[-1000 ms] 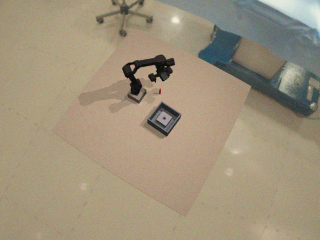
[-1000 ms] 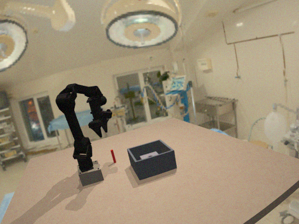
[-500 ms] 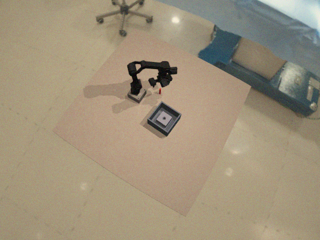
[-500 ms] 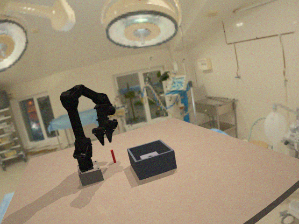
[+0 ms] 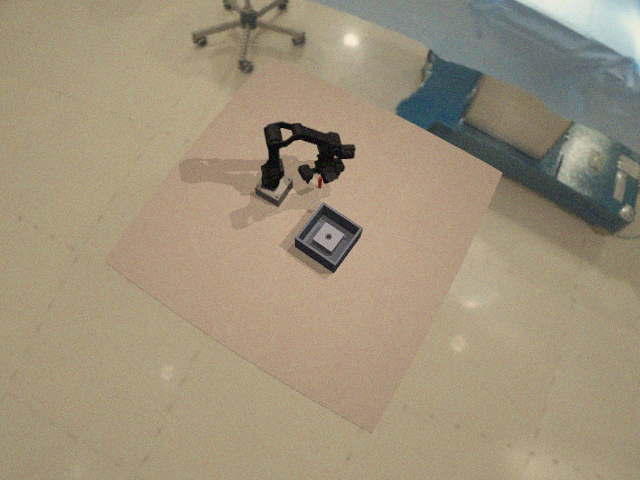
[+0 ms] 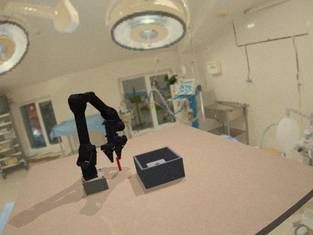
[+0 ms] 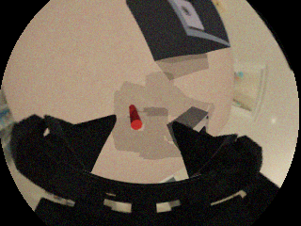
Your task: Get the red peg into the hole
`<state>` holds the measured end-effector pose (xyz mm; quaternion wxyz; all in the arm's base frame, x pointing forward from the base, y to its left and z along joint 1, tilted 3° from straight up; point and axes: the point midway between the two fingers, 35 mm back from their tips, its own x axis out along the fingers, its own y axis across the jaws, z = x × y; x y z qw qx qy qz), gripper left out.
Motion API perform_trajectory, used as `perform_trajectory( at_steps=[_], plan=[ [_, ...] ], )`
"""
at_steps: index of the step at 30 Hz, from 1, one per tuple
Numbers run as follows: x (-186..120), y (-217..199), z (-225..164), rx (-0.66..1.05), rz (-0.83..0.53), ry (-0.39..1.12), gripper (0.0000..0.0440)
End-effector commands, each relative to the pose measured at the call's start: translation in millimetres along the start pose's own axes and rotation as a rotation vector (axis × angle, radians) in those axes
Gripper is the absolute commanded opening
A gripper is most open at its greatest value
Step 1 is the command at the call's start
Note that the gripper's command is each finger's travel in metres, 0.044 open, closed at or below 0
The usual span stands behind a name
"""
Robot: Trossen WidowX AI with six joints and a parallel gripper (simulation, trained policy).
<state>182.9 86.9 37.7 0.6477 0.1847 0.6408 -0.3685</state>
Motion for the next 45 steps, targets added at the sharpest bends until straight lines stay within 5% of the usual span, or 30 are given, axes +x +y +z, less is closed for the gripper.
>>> perform_trajectory(
  at_steps=[1,7,24,45],
  plan=[
    [15.5,1.0,0.9,-0.008,-0.006,-0.015,0.0435],
    [37.1,1.9,2.2,-0.020,-0.013,-0.034,0.0408],
    [64.5,-10.6,-2.0,-0.048,-0.107,-0.019,0.0000],
    [-18.1,-24.3,58.5,-0.028,-0.084,-0.191,0.0000]
  ],
)
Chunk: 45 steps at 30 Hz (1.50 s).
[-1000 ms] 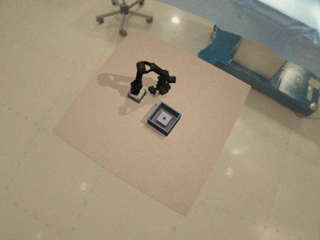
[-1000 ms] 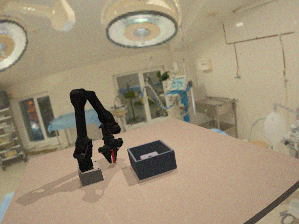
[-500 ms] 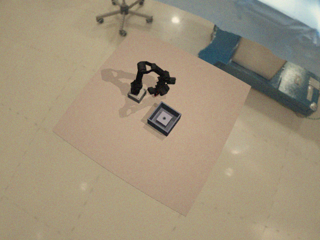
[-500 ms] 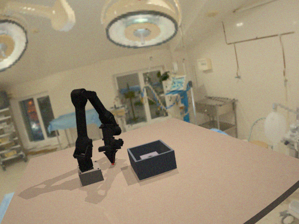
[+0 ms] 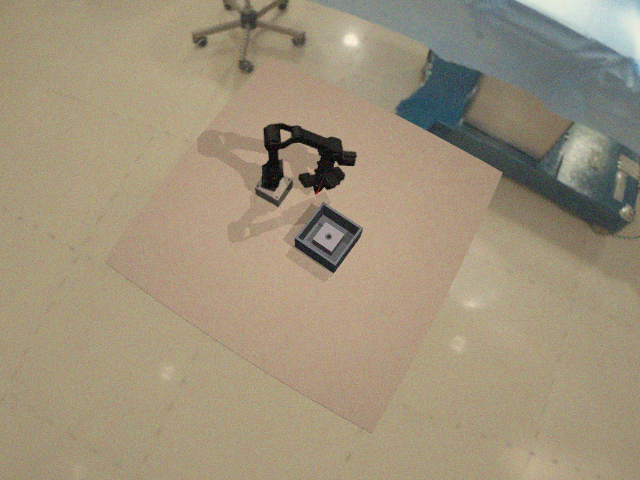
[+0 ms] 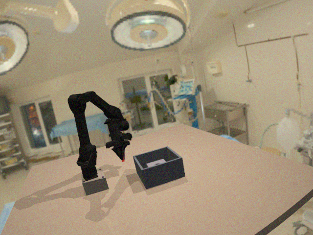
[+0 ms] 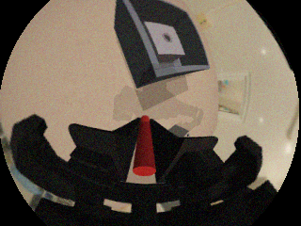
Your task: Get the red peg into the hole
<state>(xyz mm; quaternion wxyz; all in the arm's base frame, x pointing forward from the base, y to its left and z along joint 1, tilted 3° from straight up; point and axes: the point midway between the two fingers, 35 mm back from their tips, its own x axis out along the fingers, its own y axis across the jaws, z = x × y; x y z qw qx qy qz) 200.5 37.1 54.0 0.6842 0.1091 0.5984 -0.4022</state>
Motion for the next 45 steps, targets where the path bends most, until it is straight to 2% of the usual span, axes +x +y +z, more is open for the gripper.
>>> perform_trajectory(
  at_steps=[1,7,18,31,45],
  plan=[
    [-14.8,-2.8,15.5,0.020,0.015,-0.027,0.0000],
    [-31.4,-11.7,41.9,0.091,0.021,-0.058,0.0000],
    [-32.5,-27.0,90.3,0.236,0.033,-0.081,0.0000],
    [-7.7,-41.3,143.1,0.323,0.053,-0.077,0.0000],
    [29.7,-46.5,182.5,0.284,0.112,-0.047,0.0000]
  ],
)
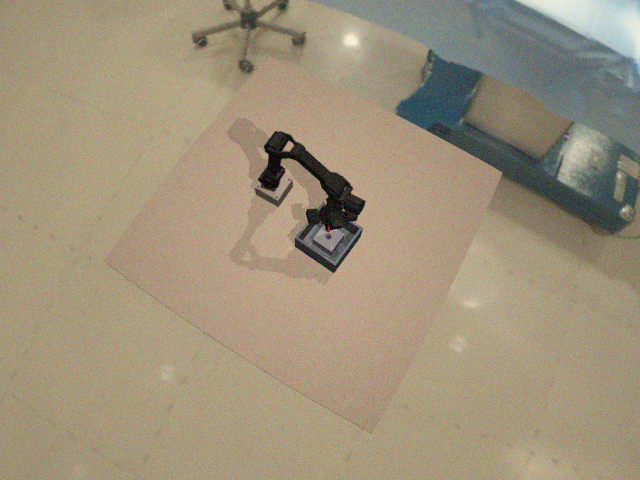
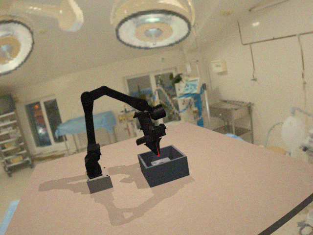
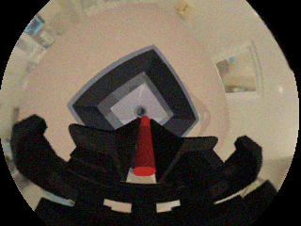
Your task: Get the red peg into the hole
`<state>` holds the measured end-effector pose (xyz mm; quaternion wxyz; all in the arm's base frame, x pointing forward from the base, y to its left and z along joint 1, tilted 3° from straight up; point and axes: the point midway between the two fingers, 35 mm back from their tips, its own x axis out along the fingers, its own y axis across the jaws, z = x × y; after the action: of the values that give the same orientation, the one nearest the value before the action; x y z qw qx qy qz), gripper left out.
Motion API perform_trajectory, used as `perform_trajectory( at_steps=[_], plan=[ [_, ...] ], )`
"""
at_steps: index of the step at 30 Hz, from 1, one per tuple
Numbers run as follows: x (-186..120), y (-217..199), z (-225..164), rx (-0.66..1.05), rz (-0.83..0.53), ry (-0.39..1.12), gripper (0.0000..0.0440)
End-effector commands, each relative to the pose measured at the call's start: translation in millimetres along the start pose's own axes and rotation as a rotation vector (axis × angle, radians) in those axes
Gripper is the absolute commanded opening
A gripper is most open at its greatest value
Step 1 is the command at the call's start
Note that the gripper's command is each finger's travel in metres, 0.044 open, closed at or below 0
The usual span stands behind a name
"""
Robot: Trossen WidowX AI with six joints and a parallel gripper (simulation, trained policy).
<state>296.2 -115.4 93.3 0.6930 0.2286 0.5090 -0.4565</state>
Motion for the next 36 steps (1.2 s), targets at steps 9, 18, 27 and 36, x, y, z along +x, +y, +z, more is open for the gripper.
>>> perform_trajectory(
  at_steps=[9,18,27,36],
  plan=[
    [32.3,5.9,2.9,-0.101,0.052,0.066,0.0039],
    [46.9,10.4,10.2,-0.159,0.079,0.103,0.0195],
    [38.0,33.7,36.6,-0.175,0.160,0.114,0.0424],
    [15.9,64.3,60.8,-0.204,0.265,0.126,0.0440]
  ],
)
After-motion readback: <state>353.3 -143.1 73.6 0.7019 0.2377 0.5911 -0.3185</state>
